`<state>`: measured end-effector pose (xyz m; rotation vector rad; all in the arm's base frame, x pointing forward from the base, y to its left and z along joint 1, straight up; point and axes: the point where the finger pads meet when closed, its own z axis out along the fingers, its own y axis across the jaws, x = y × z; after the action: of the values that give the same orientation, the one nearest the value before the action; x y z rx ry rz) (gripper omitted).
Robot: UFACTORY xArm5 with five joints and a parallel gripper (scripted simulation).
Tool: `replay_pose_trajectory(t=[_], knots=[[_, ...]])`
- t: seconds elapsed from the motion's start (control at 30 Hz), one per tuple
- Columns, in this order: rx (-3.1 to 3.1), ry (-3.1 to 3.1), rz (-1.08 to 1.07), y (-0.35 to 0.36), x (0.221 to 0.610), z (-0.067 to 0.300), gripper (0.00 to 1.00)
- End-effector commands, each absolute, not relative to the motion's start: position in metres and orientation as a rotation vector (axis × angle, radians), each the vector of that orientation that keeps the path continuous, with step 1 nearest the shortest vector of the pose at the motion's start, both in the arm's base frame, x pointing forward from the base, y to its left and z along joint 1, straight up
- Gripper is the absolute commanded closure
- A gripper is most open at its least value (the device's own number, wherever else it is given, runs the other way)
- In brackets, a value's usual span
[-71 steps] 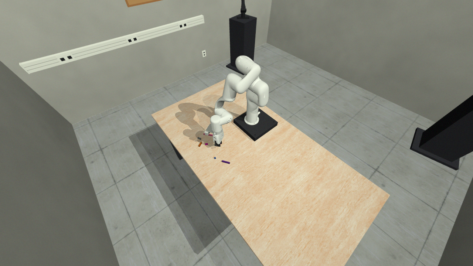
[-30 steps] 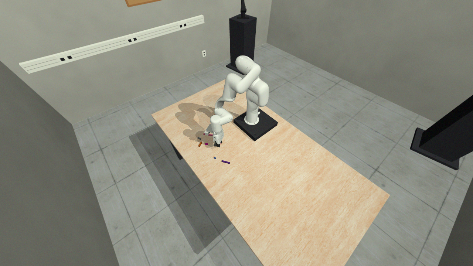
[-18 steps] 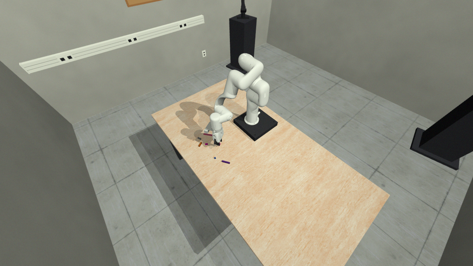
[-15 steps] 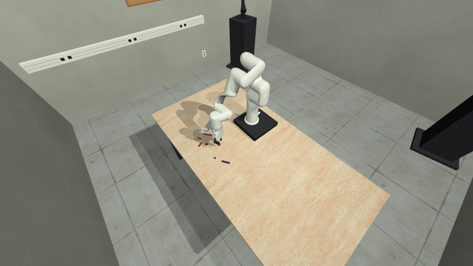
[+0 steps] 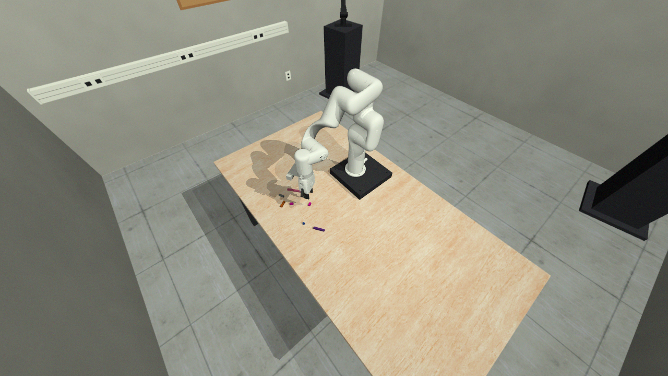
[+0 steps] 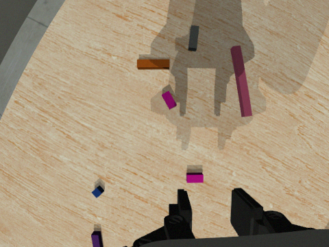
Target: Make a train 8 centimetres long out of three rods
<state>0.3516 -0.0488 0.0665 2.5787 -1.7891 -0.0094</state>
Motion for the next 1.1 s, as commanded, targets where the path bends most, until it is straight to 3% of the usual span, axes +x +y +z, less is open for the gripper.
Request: replay_pose_trajectory(t=[0.0, 0.77, 1.07], knots=[[2.579, -1.790, -0.006, -0.049, 0.352, 0.070, 0.00], [2.605, -1.752, -0.006, -0.053, 0.357, 0.070, 0.00], [2.832, -1.358, -0.007, -0.099, 0.397, 0.058, 0.00]])
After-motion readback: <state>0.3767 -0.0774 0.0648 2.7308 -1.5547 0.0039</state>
